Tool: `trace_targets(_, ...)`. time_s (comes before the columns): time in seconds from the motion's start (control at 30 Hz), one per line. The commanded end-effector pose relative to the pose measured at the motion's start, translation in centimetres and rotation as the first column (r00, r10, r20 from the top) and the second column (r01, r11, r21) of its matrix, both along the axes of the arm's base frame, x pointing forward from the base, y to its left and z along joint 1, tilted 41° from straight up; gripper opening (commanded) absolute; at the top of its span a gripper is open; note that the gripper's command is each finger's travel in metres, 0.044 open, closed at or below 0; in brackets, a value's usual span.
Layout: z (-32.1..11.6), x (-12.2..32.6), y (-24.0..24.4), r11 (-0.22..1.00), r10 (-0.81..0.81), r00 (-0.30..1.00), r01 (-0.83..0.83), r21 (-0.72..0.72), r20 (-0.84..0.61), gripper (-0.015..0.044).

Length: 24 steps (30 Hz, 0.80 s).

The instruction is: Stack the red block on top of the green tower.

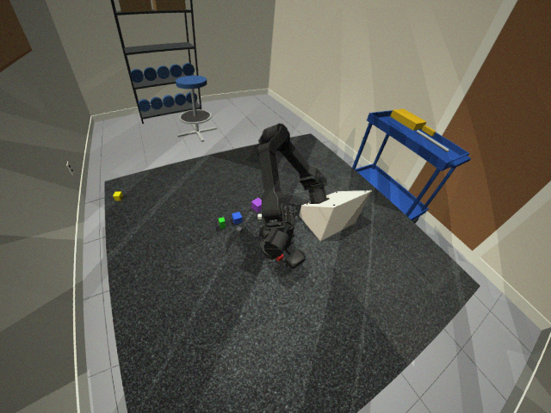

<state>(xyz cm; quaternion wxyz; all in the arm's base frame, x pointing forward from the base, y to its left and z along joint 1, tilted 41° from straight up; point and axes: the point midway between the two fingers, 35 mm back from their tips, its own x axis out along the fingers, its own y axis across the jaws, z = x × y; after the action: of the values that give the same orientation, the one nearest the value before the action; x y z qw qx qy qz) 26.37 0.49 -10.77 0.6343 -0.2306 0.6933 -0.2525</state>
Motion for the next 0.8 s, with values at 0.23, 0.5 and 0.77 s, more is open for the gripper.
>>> trace_targets(0.23,-0.17,-0.17,-0.24,1.0,0.005,1.0,-0.005,-0.006,-0.005,0.044)
trace_targets(0.5,-0.12,-0.16,-0.22,1.0,0.0,1.0,0.0,-0.002,-0.005,0.0361)
trace_targets(0.77,-0.12,-0.16,-0.22,1.0,0.0,1.0,0.0,-0.002,-0.005,0.0151)
